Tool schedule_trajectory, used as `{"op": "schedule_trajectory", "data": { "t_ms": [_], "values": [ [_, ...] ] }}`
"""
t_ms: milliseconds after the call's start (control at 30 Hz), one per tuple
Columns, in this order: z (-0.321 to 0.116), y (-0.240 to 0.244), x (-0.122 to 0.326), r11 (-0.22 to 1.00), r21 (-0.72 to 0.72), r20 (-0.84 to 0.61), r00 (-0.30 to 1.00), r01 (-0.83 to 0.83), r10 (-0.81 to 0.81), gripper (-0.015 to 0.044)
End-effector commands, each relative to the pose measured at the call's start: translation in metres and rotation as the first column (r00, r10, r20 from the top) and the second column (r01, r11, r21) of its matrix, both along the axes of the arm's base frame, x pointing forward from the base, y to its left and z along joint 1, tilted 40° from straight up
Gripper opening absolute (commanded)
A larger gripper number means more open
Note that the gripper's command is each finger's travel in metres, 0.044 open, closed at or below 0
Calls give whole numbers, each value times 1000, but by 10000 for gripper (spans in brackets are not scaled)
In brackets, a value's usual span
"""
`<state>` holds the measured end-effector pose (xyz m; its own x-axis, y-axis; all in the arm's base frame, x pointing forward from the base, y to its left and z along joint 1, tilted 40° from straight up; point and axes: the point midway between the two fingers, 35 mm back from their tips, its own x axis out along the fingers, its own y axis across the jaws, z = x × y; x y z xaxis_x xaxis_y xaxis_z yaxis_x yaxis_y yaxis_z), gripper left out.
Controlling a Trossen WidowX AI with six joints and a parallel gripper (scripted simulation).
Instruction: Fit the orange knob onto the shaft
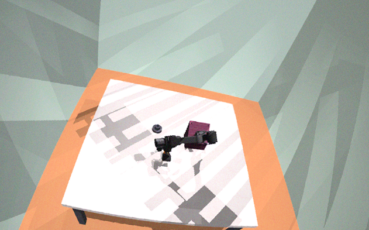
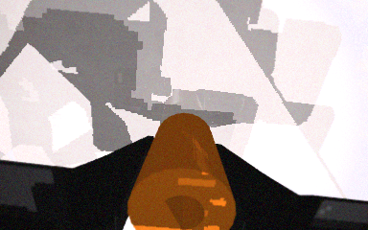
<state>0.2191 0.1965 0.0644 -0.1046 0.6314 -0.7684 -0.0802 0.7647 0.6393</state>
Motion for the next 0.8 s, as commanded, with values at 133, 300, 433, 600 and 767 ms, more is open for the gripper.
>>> {"op": "schedule_trajectory", "data": {
  "t_ms": [133, 300, 433, 600, 767],
  "values": [
    [42, -34, 15, 1000, 3, 20, 1000, 6, -6, 0],
    [67, -55, 15, 1000, 5, 19, 1000, 6, -6, 0],
    [87, -72, 12, 1000, 10, 17, 1000, 6, -7, 0],
    [95, -78, 10, 1000, 13, 17, 1000, 7, -7, 0],
    [93, -79, 14, 1000, 12, 17, 1000, 7, -7, 0]
  ]
}}
